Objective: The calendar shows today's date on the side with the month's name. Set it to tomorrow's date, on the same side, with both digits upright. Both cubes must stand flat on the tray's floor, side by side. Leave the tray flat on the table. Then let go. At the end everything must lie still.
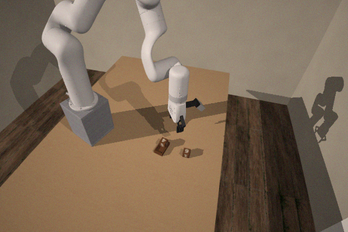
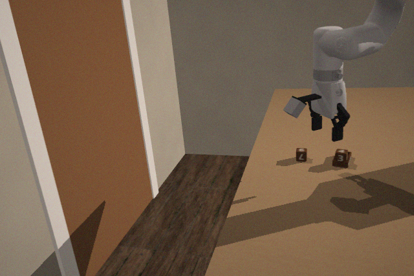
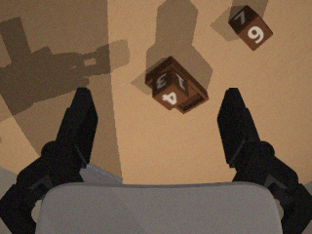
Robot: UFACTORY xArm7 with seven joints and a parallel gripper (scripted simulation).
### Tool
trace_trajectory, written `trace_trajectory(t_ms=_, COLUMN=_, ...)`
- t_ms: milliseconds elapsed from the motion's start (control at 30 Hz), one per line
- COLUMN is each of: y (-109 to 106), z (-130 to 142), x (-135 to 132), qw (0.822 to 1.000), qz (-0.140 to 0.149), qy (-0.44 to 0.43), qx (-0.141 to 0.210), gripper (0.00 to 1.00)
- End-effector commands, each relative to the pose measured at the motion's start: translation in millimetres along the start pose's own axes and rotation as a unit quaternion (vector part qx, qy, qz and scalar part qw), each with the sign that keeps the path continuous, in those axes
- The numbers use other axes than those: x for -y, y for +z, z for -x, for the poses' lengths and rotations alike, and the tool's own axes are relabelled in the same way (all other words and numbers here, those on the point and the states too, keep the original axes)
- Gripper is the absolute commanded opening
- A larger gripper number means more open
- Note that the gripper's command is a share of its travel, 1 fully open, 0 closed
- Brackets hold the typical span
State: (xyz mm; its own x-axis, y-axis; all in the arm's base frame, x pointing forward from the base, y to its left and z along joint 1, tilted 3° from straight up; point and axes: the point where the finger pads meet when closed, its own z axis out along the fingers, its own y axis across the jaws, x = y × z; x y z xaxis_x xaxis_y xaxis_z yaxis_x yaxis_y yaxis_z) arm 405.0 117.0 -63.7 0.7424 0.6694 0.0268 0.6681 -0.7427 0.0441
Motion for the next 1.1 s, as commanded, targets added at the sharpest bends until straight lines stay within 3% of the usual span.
trace_trajectory(t_ms=0, y=1, z=-6, x=-18, qw=0.996, qz=0.0, qy=-0.086, qx=-0.003, gripper=1.0)
trace_trajectory(t_ms=233, y=6, z=-13, x=-46, qw=0.975, qz=0.001, qy=-0.224, qx=-0.003, gripper=1.0)
trace_trajectory(t_ms=333, y=6, z=-13, x=-48, qw=0.972, qz=0.001, qy=-0.235, qx=-0.003, gripper=1.0)
trace_trajectory(t_ms=400, y=8, z=-15, x=-62, qw=0.954, qz=0.001, qy=-0.301, qx=-0.003, gripper=1.0)
trace_trajectory(t_ms=733, y=13, z=-17, x=-97, qw=0.892, qz=0.001, qy=-0.452, qx=-0.003, gripper=1.0)
trace_trajectory(t_ms=900, y=13, z=-17, x=-99, qw=0.889, qz=0.001, qy=-0.458, qx=-0.003, gripper=1.0)
trace_trajectory(t_ms=933, y=13, z=-17, x=-99, qw=0.889, qz=0.001, qy=-0.458, qx=-0.003, gripper=0.49)
trace_trajectory(t_ms=1067, y=13, z=-17, x=-99, qw=0.889, qz=0.001, qy=-0.458, qx=-0.003, gripper=0.49)
